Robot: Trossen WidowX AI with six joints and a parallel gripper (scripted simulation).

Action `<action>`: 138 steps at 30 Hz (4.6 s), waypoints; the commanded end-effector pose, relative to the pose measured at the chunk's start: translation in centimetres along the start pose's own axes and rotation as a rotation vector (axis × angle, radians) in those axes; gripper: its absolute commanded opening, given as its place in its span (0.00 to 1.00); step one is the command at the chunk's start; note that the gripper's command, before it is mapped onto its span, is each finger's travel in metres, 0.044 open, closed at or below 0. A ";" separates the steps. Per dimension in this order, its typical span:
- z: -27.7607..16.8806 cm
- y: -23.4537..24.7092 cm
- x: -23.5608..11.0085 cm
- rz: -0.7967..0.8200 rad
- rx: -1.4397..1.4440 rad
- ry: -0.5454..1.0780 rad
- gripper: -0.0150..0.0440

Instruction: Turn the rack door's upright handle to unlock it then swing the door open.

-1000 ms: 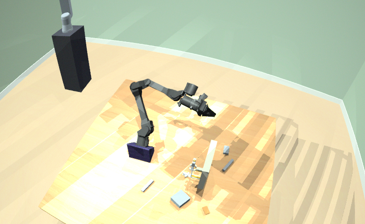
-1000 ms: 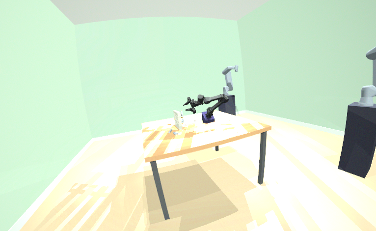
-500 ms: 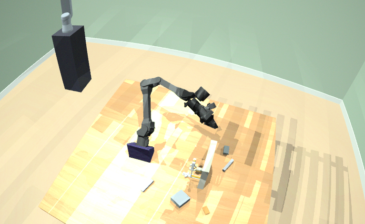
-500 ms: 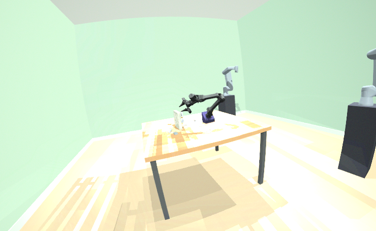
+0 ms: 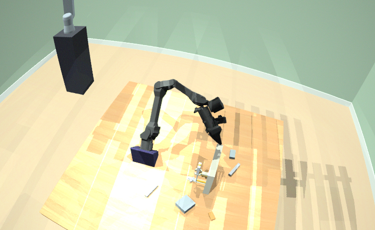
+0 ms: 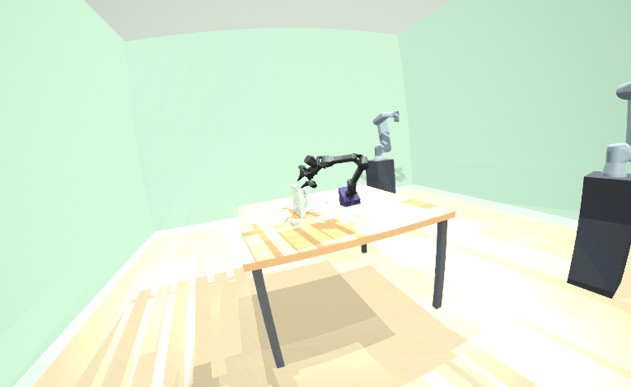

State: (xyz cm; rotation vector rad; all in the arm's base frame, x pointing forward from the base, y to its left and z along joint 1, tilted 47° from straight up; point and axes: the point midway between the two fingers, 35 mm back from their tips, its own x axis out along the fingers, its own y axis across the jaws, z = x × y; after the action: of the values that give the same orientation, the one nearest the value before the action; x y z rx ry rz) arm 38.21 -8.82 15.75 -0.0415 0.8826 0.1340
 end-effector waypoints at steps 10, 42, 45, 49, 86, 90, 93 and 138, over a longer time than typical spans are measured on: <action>-3.5 -3.1 2.2 0.142 0.066 0.206 0.73; -11.9 -8.8 3.5 0.626 0.398 0.451 0.73; -12.5 -9.2 3.4 0.671 0.438 0.451 0.73; -12.6 -9.3 3.4 0.682 0.447 0.451 0.73; -14.4 -5.2 7.3 0.686 0.446 0.582 0.73; -14.6 -4.8 7.7 0.686 0.446 0.597 0.73; -14.7 -4.5 7.9 0.685 0.445 0.605 0.73; -14.7 -4.5 7.9 0.353 1.332 0.919 0.27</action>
State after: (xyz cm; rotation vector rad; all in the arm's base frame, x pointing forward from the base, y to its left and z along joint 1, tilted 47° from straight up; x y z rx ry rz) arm 32.50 -13.92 0.24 1.2948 1.7156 -0.0739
